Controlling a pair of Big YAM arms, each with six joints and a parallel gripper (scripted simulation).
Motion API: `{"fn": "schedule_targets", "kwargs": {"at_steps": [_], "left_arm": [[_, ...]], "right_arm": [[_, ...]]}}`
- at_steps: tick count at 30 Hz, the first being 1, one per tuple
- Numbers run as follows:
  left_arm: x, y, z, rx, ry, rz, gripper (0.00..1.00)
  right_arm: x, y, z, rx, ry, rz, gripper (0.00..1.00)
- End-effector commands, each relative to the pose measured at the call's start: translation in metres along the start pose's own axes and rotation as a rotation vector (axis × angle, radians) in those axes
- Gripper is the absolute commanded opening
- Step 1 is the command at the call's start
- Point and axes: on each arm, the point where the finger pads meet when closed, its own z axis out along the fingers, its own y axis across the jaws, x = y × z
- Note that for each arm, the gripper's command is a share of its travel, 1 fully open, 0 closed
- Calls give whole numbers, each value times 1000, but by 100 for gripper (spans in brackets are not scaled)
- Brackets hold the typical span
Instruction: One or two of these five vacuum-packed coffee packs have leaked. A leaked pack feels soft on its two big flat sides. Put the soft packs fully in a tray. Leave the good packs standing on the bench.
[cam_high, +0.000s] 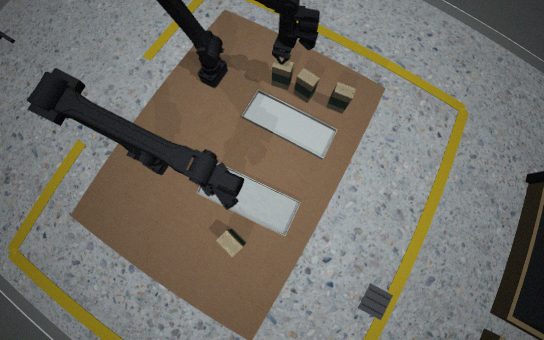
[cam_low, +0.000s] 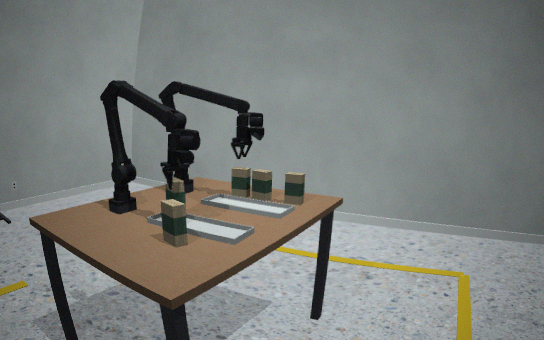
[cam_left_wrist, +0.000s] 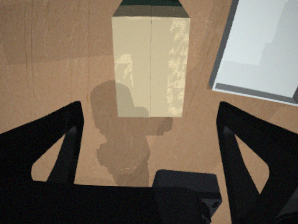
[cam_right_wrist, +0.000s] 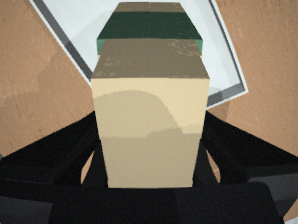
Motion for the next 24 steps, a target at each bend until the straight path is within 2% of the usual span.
{"fn": "schedule_targets", "kwargs": {"at_steps": [1, 5, 8, 9, 12, 16, 24], "left_arm": [[-11, 1, -11, -5, -29, 5, 79], [-11, 1, -11, -5, -29, 5, 79], [-11, 1, -11, -5, -29, 5, 79], [-11, 1, -11, -5, -29, 5, 79], [-11, 1, -11, -5, -29, 5, 79], [-11, 1, -11, -5, -29, 5, 79], [-11, 1, -11, -5, -29, 5, 79]], "right_arm": [[-12, 3, -5, -16, -33, 20, 26], [-6, -1, 9, -3, -10, 20, 26], [-7, 0, 9, -4, -12, 20, 26], [-22, 8, -11, -36, -66, 20, 26], [-6, -1, 15, -3, -10, 20, 26], [-6, -1, 21, -3, -10, 20, 26], [-13, 6, 11, -19, -36, 4, 26]]}}
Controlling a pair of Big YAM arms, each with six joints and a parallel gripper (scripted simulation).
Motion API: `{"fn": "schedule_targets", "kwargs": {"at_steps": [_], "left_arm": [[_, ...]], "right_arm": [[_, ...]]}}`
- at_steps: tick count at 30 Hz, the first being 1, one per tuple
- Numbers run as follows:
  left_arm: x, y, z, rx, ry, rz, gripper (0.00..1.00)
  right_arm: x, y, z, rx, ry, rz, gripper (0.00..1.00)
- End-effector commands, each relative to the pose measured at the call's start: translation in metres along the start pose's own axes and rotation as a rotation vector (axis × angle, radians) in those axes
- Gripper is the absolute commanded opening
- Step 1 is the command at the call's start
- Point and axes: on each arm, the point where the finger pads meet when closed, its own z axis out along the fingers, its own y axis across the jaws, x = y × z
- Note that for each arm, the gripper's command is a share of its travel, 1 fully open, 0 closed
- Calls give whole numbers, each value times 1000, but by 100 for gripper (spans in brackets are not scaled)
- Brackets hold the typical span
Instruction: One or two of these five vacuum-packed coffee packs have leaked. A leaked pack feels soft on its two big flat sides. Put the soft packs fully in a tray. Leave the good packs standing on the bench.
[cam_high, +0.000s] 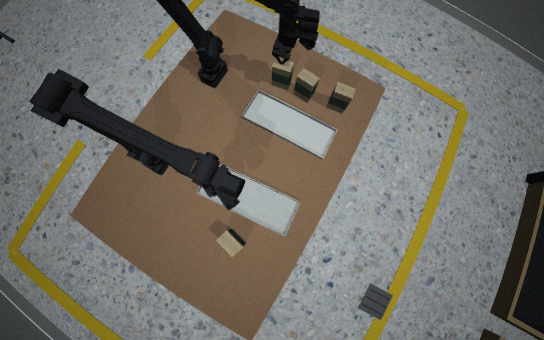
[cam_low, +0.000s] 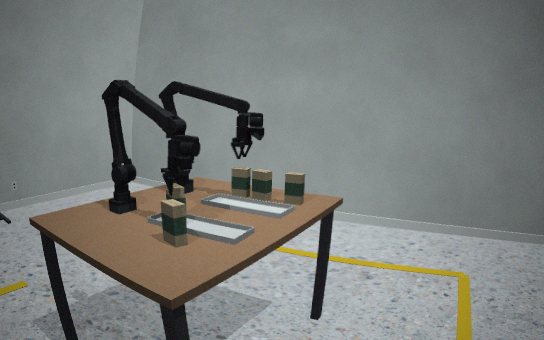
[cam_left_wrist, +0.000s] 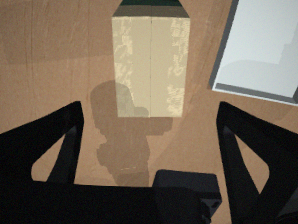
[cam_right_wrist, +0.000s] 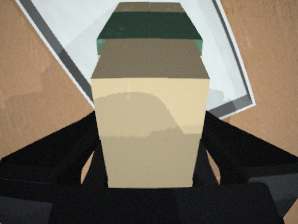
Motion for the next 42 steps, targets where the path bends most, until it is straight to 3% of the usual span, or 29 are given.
{"fn": "schedule_targets", "kwargs": {"at_steps": [1, 24, 37, 39, 42], "left_arm": [[-11, 1, -11, -5, -29, 5, 79], [-11, 1, -11, -5, -29, 5, 79], [-11, 1, -11, -5, -29, 5, 79], [-11, 1, -11, -5, -29, 5, 79], [-11, 1, -11, -5, -29, 5, 79]], "right_arm": [[-11, 6, -11, -17, -32, 4, 26], [-6, -1, 5, -4, -12, 20, 26], [-12, 6, -4, -17, -32, 4, 26], [-6, -1, 8, -4, -12, 20, 26], [-12, 6, -2, -17, -32, 4, 26]]}}
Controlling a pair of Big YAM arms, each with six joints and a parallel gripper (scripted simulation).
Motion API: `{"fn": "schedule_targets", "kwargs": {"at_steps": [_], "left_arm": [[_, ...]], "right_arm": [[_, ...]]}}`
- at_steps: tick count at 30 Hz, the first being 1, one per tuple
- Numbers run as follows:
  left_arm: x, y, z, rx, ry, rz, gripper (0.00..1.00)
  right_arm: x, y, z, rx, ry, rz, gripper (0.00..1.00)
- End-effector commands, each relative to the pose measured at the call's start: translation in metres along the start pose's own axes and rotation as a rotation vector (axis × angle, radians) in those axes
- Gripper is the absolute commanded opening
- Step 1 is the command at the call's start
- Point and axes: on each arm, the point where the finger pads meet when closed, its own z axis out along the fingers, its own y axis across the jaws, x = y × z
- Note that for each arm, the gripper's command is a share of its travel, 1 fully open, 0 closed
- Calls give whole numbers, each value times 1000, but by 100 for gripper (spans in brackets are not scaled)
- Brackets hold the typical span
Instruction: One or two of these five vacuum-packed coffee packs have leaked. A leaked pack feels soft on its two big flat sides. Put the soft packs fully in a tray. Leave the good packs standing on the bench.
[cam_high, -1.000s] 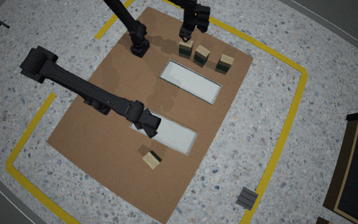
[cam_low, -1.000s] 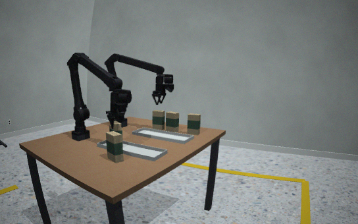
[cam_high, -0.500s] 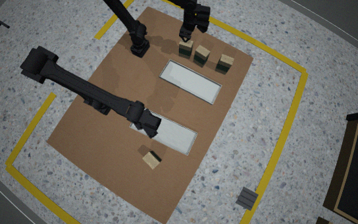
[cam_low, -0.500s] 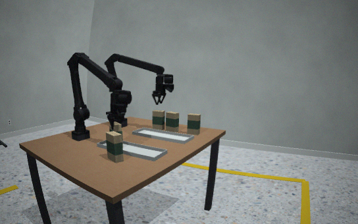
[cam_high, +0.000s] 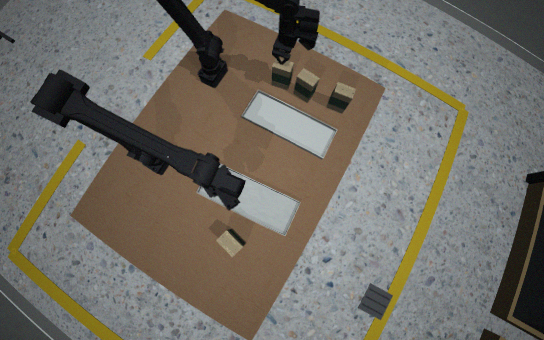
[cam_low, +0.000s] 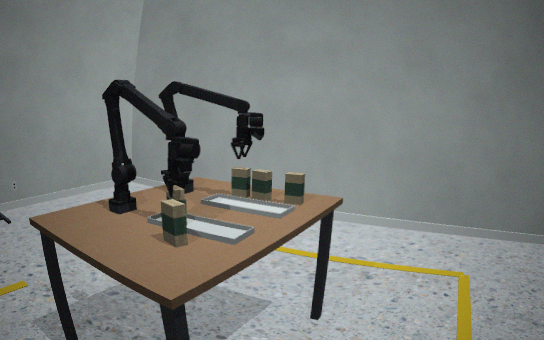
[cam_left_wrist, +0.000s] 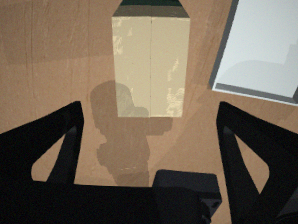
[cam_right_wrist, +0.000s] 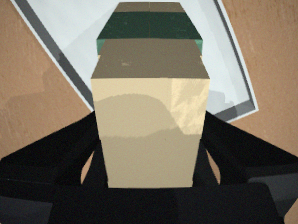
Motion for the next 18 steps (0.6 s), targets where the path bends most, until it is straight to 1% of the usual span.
{"fn": "schedule_targets", "kwargs": {"at_steps": [1, 5, 6, 18], "left_arm": [[-11, 1, -11, -5, -29, 5, 79], [-11, 1, -11, -5, -29, 5, 79], [-11, 1, -11, -5, -29, 5, 79], [-11, 1, -11, -5, -29, 5, 79]], "right_arm": [[-11, 5, -10, -14, -27, 4, 26], [-11, 5, -10, -14, -27, 4, 26], [-11, 5, -10, -14, -27, 4, 79], [-11, 5, -10, -14, -27, 4, 79]]}}
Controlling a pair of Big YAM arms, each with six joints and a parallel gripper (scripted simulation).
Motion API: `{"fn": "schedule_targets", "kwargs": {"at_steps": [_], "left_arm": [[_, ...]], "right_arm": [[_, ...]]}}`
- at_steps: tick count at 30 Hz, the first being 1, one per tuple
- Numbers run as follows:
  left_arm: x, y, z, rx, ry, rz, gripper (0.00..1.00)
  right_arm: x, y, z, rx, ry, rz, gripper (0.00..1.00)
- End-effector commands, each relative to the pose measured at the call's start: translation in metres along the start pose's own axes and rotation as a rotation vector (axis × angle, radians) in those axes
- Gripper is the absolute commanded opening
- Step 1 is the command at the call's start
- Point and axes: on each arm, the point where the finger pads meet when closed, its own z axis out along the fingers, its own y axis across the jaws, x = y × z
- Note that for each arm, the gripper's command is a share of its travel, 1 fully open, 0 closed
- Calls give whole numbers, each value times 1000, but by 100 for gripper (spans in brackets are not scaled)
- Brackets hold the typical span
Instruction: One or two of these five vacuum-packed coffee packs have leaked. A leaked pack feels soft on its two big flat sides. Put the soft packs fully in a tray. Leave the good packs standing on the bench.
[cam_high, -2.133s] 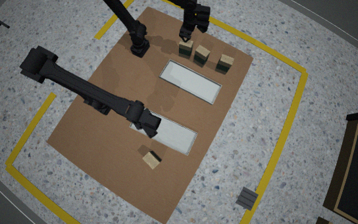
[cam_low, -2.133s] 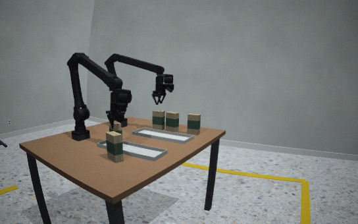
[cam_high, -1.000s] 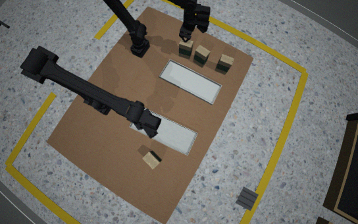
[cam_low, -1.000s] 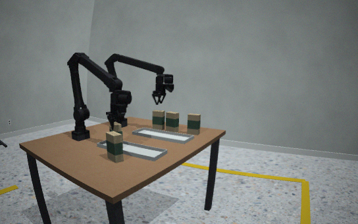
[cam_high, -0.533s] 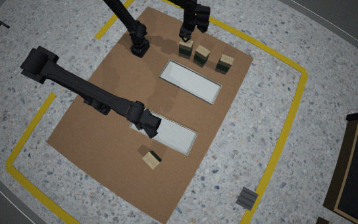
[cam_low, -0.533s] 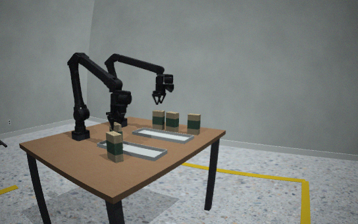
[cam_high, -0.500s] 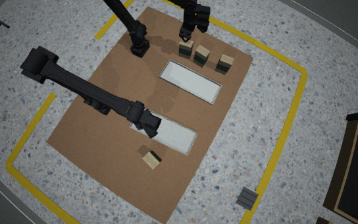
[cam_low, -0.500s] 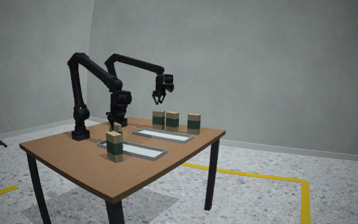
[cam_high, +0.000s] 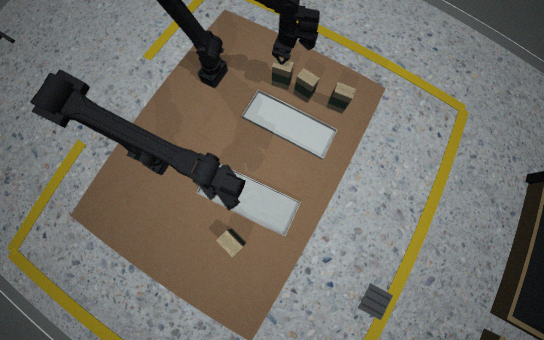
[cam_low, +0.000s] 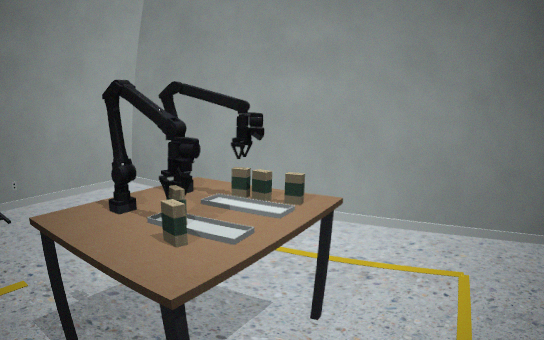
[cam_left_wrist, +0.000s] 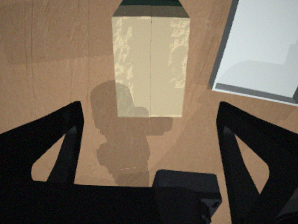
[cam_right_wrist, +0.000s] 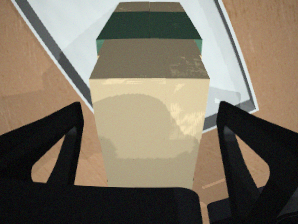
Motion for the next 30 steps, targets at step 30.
{"fn": "schedule_targets", "kwargs": {"at_steps": [30], "left_arm": [[-11, 1, -11, -5, -29, 5, 79]], "right_arm": [[-18, 6, -68, -30, -57, 20, 79]]}}
